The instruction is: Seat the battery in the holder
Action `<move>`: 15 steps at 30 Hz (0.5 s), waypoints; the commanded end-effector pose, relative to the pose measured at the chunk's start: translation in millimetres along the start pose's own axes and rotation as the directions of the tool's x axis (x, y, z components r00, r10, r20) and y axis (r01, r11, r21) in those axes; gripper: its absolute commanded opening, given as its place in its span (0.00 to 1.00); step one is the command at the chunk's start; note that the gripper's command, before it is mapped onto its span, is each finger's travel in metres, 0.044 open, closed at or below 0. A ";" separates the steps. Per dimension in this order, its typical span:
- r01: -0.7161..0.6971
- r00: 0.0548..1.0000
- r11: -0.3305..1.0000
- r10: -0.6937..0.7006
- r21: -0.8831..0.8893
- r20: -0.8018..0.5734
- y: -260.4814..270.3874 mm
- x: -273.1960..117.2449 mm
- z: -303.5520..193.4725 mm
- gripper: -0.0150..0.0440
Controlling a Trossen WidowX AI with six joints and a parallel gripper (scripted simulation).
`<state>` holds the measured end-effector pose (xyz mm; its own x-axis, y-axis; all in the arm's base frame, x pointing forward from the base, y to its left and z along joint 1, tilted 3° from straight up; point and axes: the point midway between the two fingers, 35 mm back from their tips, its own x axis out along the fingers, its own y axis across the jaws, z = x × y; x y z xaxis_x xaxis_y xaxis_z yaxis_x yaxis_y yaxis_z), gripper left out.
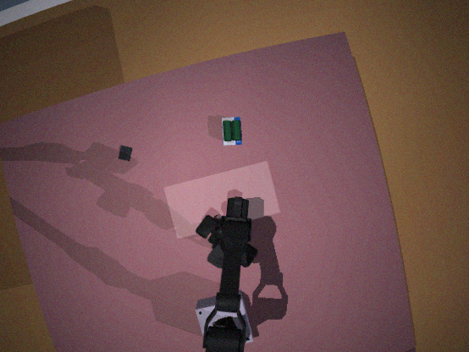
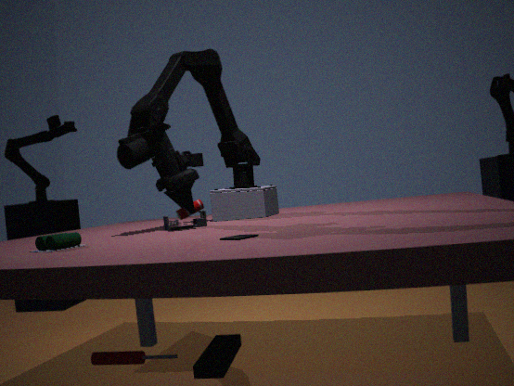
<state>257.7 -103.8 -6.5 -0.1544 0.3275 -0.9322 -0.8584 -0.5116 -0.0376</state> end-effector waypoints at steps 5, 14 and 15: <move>0.002 0.998 1.000 -0.002 -0.002 0.060 0.0 3.2 -4.0 0.40; 0.003 0.992 1.000 -0.002 -0.003 0.125 0.0 6.6 -7.8 0.40; 0.003 0.991 1.000 -0.003 -0.003 0.132 0.0 7.0 -8.2 0.40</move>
<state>260.2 -107.3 -13.5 -0.2065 0.4090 -0.8888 -0.8572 -0.5137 -0.0372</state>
